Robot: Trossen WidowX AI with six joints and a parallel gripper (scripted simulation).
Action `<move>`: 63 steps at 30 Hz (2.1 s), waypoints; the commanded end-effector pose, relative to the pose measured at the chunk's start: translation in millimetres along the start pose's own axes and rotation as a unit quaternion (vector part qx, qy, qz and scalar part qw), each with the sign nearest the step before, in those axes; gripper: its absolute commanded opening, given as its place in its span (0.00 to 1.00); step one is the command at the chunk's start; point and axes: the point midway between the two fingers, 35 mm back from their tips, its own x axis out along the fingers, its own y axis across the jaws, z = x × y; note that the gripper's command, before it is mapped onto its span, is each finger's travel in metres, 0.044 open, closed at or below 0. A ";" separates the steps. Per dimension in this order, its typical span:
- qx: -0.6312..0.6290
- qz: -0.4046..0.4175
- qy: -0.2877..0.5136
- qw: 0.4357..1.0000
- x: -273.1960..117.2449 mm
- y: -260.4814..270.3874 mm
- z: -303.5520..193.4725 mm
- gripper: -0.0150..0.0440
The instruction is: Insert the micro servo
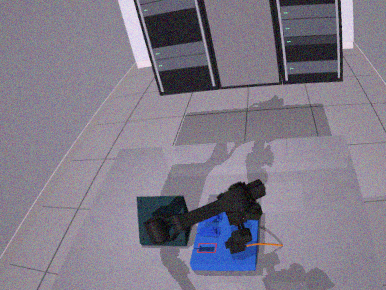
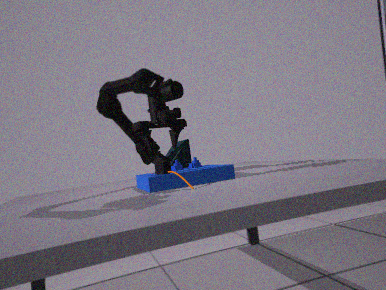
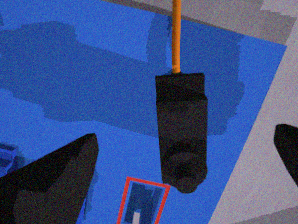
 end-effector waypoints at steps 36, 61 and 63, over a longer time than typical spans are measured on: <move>-0.001 -0.003 0.003 1.000 32.5 -1.1 -2.0 0.41; -0.002 -0.002 0.003 1.000 2.7 3.7 -20.9 0.25; -0.002 -0.002 0.003 1.000 2.5 6.3 -27.7 0.25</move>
